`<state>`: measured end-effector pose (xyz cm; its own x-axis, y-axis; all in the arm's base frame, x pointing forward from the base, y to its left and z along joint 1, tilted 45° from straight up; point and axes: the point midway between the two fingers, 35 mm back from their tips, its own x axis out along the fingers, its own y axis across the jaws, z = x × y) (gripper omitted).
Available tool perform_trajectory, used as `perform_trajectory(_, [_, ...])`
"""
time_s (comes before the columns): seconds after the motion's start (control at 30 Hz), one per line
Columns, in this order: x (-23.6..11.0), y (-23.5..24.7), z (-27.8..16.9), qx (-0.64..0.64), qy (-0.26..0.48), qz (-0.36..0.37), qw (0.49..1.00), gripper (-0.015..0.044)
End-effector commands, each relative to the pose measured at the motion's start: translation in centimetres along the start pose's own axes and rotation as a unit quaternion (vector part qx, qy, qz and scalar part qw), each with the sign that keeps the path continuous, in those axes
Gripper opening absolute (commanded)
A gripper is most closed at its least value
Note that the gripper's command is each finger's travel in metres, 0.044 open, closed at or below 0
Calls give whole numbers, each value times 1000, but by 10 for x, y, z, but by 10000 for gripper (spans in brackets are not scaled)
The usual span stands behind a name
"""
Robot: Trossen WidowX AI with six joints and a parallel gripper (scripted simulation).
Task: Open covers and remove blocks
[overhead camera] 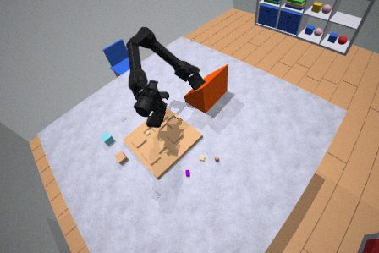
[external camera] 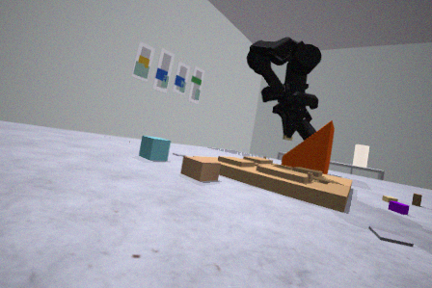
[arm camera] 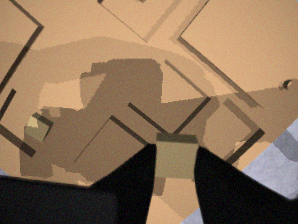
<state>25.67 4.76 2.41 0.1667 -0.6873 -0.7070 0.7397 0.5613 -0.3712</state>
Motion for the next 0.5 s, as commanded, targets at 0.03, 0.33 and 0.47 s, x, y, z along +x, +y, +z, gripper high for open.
perform_trajectory(0.03, [-7, 5, -3, 5, 4, 5, 1000, 80])
perform_trajectory(0.33, [-13, 27, -28, 3, 10, 11, 1000, 80])
perform_trajectory(0.47, [-15, 36, -41, 3, 12, 13, 1000, 80])
